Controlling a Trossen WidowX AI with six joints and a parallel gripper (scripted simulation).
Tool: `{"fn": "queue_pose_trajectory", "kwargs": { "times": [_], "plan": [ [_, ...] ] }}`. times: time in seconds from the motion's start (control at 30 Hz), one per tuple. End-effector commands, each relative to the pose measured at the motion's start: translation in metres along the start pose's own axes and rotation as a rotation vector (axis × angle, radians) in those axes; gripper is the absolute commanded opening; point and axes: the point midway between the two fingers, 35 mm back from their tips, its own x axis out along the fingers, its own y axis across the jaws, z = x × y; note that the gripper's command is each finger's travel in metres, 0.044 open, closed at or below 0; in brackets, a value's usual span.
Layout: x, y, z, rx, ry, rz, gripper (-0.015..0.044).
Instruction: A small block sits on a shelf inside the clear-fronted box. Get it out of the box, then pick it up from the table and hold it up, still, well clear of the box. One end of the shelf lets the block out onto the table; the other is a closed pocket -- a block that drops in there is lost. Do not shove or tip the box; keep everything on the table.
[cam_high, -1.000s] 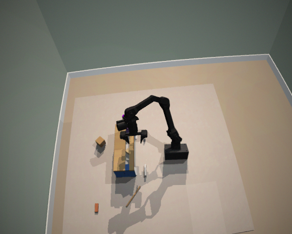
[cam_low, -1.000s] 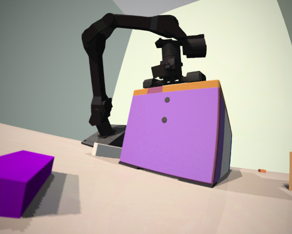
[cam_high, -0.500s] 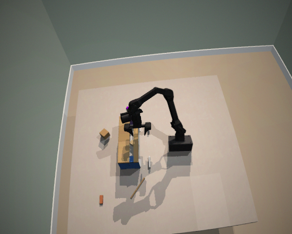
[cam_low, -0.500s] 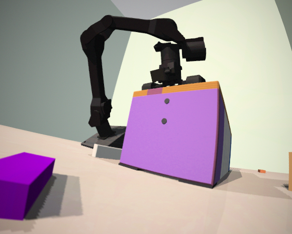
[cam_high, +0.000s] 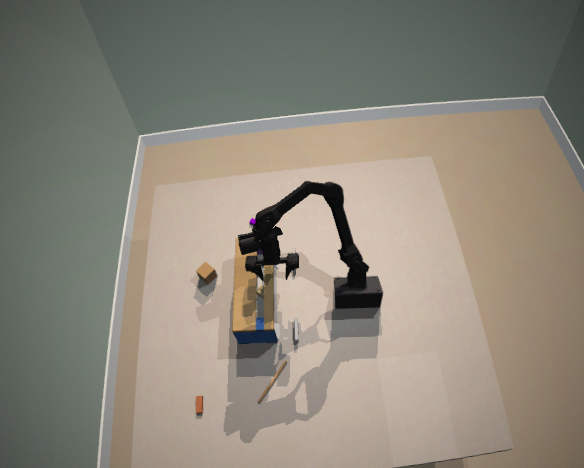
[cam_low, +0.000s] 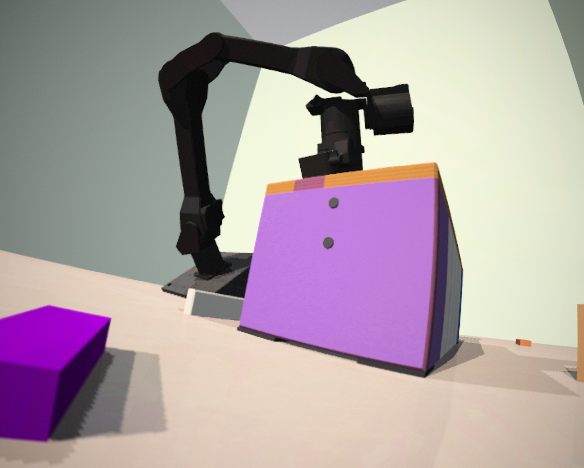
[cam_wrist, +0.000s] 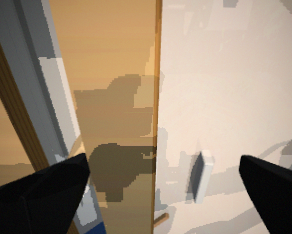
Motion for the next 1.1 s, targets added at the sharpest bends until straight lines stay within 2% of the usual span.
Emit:
{"fn": "queue_pose_trajectory", "kwargs": {
  "times": [0.0,0.67,1.07],
  "plan": [
    [0.006,0.000,0.004,-0.002,-0.005,-0.002,0.0400],
    [0.035,0.000,0.020,-0.001,-0.009,-0.002,0.0400],
    [0.039,0.001,-0.005,0.000,-0.002,0.000,0.0400]
  ]
}}
